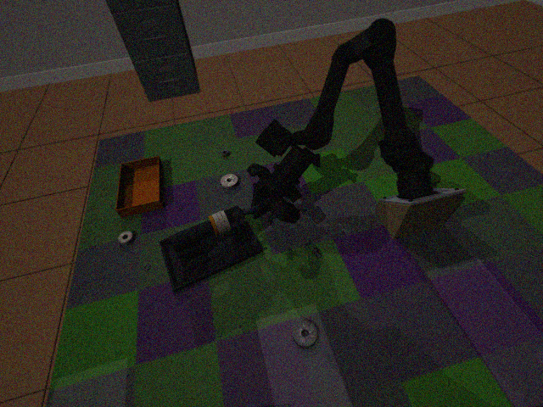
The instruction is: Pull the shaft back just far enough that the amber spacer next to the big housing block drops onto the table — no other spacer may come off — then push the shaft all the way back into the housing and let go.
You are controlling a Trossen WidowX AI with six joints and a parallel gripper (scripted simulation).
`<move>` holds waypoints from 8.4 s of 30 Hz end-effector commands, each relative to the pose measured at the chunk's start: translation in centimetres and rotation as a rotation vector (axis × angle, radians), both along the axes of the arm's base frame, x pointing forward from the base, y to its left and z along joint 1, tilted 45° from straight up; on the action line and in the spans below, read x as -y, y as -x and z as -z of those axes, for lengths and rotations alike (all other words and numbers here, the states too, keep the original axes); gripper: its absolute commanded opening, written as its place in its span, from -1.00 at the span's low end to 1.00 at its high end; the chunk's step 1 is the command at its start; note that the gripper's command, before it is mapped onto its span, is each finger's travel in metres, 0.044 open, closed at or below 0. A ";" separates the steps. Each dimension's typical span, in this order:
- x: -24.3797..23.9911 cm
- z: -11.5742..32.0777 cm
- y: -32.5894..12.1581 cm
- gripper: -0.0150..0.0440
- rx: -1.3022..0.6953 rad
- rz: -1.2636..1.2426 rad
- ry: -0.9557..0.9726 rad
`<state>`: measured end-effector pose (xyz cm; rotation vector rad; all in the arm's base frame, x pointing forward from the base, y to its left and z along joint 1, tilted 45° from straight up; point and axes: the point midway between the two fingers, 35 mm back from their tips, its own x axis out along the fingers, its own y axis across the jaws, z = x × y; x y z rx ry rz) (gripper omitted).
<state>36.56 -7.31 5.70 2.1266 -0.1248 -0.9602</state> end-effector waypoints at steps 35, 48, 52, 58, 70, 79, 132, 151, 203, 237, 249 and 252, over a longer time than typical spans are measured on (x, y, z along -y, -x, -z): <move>0.1 -0.1 0.4 -0.49 -0.001 -0.002 0.003; 0.1 -0.1 0.6 -0.49 -0.001 -0.002 0.003; 0.1 -0.1 0.6 -0.49 -0.001 -0.002 0.003; 0.1 -0.1 0.7 -0.49 -0.001 -0.002 0.003; 0.1 -0.1 0.8 -0.49 -0.001 -0.002 0.003; 0.1 -0.1 0.9 -0.49 -0.001 -0.002 0.003; 0.2 -0.2 1.4 -0.49 -0.001 -0.002 0.003; 0.3 -0.2 1.6 -0.49 -0.001 -0.002 0.003; 0.4 -0.3 2.1 -0.49 -0.002 -0.002 0.003; 0.4 -0.4 2.5 -0.49 -0.002 -0.002 0.003; 0.5 -0.4 2.6 -0.49 -0.002 -0.002 0.003; 0.5 -0.4 2.6 -0.49 -0.002 -0.002 0.003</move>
